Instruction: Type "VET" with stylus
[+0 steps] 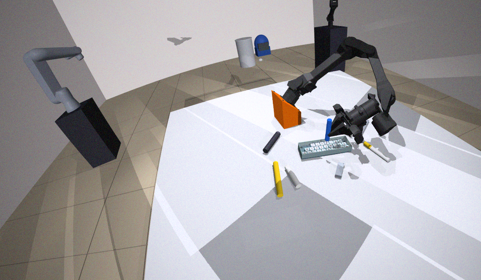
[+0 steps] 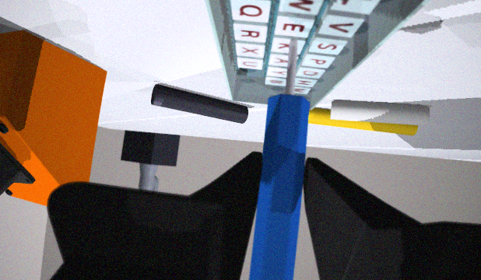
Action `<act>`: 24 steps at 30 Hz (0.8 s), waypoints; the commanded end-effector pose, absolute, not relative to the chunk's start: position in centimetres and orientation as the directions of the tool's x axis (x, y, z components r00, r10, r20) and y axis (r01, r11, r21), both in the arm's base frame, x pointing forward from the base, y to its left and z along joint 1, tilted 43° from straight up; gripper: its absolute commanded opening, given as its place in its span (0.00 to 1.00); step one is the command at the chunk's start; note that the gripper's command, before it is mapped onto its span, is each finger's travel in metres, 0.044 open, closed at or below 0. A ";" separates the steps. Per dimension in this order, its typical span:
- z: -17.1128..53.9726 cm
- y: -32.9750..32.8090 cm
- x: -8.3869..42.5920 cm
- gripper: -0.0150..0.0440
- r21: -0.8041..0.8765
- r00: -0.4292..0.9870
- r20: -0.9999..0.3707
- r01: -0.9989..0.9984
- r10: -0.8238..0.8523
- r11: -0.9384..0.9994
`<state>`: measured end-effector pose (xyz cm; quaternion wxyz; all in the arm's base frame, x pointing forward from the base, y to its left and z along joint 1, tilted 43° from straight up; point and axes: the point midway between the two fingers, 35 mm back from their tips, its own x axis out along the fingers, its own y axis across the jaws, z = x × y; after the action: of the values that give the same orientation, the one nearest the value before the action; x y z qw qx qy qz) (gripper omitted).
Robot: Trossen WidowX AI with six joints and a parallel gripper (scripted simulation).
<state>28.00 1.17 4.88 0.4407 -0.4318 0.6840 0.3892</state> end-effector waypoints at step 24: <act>4.1 1.9 28.1 0.39 0.152 -0.239 -0.940 -0.933 -0.243 0.327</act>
<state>28.10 1.74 4.25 0.4406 -0.4319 0.6842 0.3887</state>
